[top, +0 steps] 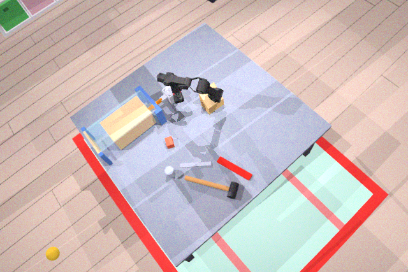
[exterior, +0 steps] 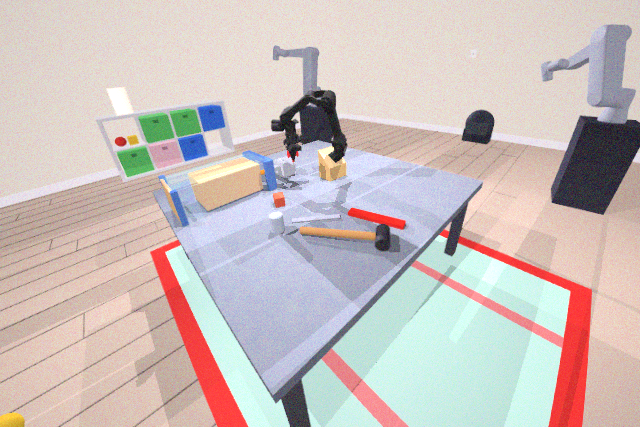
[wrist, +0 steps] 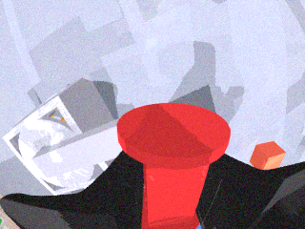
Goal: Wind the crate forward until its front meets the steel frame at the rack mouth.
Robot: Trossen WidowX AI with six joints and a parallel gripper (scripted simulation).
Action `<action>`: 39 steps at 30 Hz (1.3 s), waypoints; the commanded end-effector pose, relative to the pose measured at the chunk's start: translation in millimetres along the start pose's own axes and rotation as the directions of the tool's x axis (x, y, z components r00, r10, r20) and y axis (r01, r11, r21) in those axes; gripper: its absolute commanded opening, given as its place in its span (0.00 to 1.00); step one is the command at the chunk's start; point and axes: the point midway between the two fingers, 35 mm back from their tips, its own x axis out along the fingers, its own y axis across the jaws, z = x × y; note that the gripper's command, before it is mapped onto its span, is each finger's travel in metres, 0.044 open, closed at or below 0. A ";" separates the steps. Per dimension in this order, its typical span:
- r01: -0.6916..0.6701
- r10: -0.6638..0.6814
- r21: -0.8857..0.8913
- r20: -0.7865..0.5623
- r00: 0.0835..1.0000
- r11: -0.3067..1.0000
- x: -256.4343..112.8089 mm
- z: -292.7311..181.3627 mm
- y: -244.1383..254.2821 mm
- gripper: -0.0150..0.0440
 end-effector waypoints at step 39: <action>-0.022 0.022 0.011 0.020 1.000 1.000 -2.4 51.2 46.5 0.25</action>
